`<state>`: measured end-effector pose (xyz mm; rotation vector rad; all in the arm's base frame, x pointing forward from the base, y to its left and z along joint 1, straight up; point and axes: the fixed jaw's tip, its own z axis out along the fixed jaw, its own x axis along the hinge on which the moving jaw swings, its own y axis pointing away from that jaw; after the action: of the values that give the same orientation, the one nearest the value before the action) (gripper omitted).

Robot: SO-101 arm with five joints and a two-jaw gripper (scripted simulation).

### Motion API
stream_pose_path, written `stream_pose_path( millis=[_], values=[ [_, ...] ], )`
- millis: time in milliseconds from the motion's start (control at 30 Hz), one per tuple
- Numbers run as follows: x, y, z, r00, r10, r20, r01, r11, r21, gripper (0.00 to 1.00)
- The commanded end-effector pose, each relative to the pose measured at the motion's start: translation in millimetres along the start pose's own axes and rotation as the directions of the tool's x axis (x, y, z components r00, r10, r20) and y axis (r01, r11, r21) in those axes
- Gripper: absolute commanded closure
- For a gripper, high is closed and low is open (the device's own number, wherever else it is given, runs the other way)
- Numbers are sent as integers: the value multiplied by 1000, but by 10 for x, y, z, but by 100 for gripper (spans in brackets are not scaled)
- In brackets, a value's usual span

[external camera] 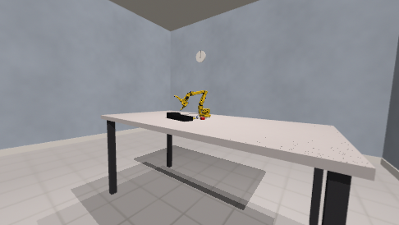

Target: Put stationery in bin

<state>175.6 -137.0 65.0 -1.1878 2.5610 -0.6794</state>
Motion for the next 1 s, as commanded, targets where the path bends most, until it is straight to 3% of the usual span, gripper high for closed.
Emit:
stream_pose_path(
  millis=[0, 400, 467, 500, 967],
  values=[
    [-17, 9, -30, 1000, -1, 5, 1, 1000, -3, 0],
    [-76, 135, -125, 1000, -10, 17, 11, 998, -60, 0],
    [-76, 135, -125, 1000, -10, 17, 11, 998, -60, 0],
    [-56, 179, -72, 1000, -13, 11, 14, 996, -93, 0],
    [-108, 182, -202, 998, -57, 27, 59, 994, -92, 0]
  ],
)
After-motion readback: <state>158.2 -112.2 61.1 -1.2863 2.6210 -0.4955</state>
